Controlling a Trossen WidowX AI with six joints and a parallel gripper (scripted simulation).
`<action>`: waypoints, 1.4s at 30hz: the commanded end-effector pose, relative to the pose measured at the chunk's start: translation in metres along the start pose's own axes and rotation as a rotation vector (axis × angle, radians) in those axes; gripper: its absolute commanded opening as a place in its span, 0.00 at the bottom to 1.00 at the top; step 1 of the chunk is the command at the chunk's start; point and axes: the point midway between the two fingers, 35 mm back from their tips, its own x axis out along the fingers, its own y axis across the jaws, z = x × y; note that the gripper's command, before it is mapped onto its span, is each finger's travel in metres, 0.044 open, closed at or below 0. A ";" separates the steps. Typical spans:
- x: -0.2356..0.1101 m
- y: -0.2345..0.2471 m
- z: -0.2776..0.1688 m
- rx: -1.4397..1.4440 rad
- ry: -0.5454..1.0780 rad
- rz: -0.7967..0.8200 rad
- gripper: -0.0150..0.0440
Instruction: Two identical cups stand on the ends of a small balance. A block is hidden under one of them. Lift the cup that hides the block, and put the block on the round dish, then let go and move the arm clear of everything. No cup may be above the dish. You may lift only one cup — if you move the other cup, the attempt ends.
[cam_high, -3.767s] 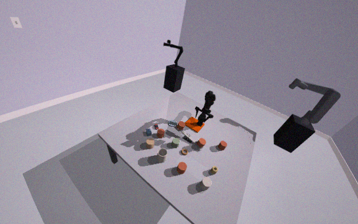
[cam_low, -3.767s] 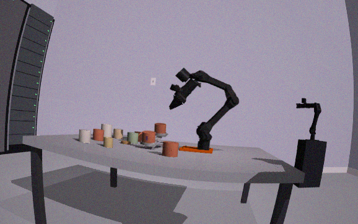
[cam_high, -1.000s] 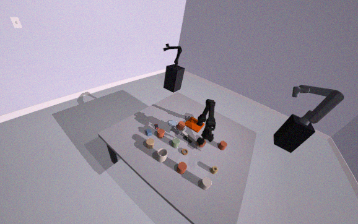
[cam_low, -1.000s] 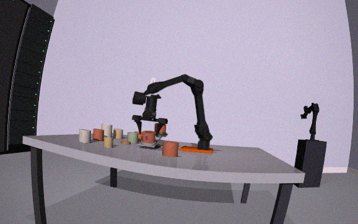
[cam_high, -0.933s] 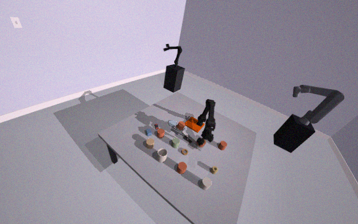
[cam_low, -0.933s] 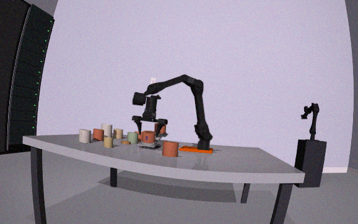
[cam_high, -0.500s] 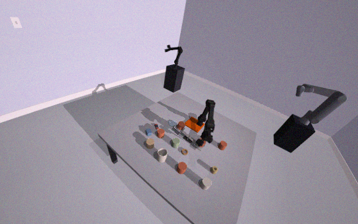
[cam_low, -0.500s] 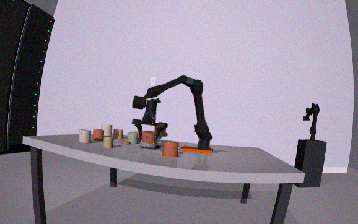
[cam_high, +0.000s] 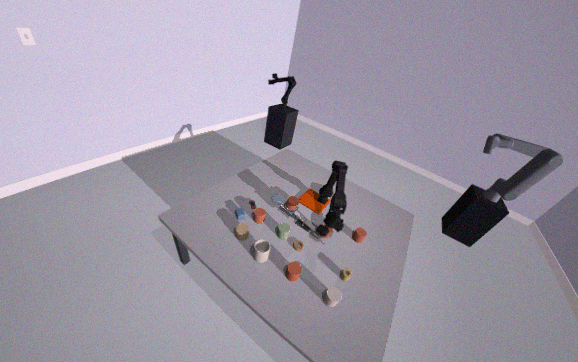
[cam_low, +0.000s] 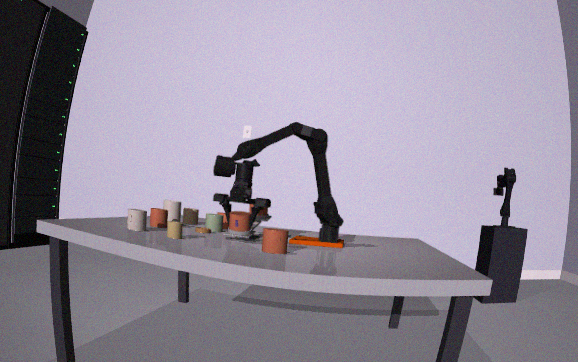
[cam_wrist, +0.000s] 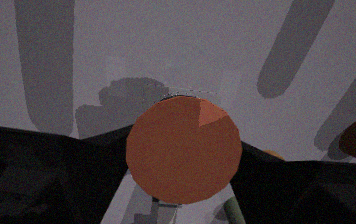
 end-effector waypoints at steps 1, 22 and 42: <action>-0.001 0.000 0.000 -0.004 -0.001 0.004 0.55; -0.028 -0.005 0.003 -0.004 -0.001 0.003 0.25; -0.054 -0.007 0.004 -0.004 -0.001 0.003 0.25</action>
